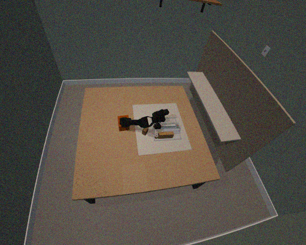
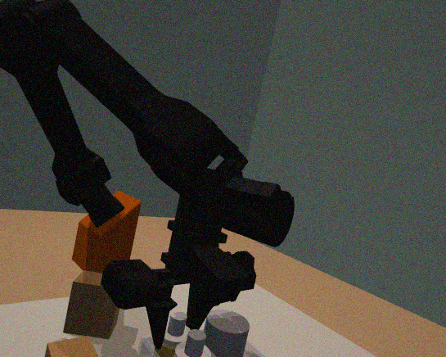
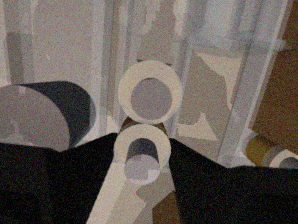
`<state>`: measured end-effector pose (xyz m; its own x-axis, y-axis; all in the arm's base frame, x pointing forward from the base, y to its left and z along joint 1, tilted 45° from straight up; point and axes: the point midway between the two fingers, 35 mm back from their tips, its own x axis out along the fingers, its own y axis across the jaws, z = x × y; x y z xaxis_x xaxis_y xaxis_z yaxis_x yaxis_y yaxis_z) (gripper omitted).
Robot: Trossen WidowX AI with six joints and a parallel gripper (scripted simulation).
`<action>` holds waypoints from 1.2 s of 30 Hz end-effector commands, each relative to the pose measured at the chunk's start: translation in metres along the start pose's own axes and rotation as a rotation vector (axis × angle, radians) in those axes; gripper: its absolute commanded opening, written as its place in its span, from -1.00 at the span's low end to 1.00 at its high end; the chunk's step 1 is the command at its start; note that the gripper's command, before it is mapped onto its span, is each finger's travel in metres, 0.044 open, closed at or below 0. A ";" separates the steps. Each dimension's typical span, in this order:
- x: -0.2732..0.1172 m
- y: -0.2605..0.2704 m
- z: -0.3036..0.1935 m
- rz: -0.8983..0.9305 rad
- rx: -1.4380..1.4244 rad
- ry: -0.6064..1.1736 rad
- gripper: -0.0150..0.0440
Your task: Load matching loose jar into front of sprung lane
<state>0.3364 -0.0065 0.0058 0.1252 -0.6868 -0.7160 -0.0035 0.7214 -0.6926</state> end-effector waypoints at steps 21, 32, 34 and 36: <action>0.000 -0.003 -0.002 -0.012 0.010 -0.009 -0.49; 0.001 -0.003 -0.004 -0.012 0.010 -0.009 -0.49; 0.001 -0.003 -0.004 -0.012 0.010 -0.009 -0.49; 0.001 -0.003 -0.005 -0.012 0.010 -0.009 -0.49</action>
<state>0.3305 -0.0073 0.0054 0.1249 -0.6875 -0.7153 -0.0082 0.7202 -0.6937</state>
